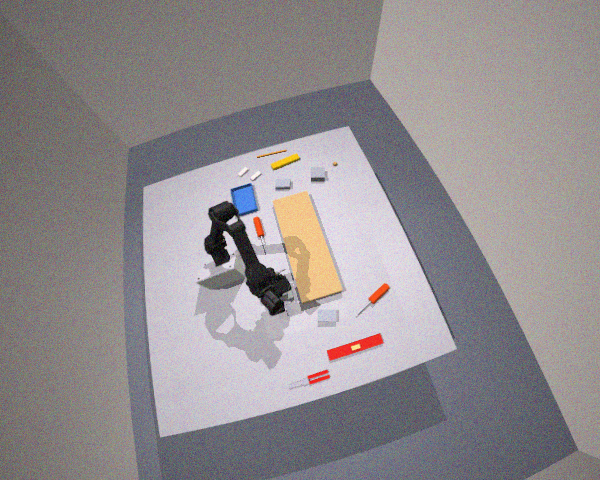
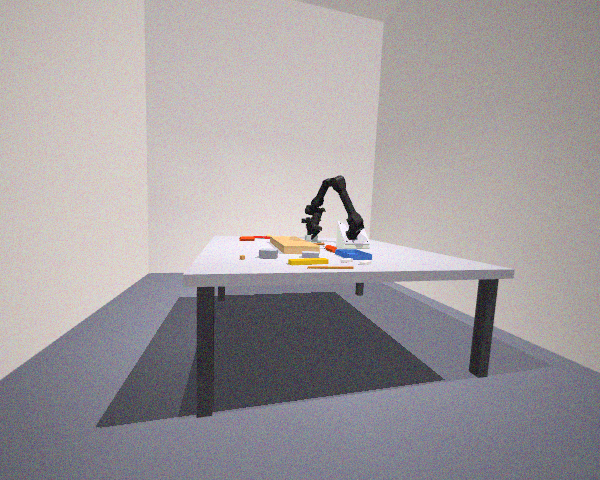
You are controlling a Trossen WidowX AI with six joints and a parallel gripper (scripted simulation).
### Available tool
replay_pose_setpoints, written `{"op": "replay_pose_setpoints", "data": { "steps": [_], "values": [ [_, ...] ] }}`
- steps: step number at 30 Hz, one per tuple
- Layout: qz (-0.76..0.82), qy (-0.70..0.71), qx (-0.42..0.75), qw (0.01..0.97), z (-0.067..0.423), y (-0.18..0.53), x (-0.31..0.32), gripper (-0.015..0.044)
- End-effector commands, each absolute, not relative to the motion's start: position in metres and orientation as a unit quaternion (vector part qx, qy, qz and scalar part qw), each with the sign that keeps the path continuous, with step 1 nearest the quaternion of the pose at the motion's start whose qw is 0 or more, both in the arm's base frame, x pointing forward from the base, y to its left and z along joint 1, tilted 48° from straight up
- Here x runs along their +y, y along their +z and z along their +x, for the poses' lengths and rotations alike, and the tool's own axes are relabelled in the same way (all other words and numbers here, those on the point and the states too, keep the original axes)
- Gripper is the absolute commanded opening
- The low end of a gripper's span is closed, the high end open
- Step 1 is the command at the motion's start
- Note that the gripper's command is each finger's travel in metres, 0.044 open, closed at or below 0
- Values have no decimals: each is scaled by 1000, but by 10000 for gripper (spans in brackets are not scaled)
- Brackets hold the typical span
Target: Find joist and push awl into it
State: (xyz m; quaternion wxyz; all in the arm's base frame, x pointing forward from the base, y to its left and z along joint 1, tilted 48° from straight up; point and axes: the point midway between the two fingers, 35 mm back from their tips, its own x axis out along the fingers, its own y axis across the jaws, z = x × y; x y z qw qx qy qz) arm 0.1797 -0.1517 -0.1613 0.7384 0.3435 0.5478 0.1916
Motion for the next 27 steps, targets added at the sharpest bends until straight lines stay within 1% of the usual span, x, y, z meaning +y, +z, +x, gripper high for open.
{"op": "replay_pose_setpoints", "data": {
  "steps": [1, 5, 27],
  "values": [
    [349, 194, 548, 735, 179, -165, -145, 414],
    [349, 194, 548, 735, 179, -165, -145, 309],
    [349, 194, 548, 735, 179, -165, -145, 162]
  ]
}}
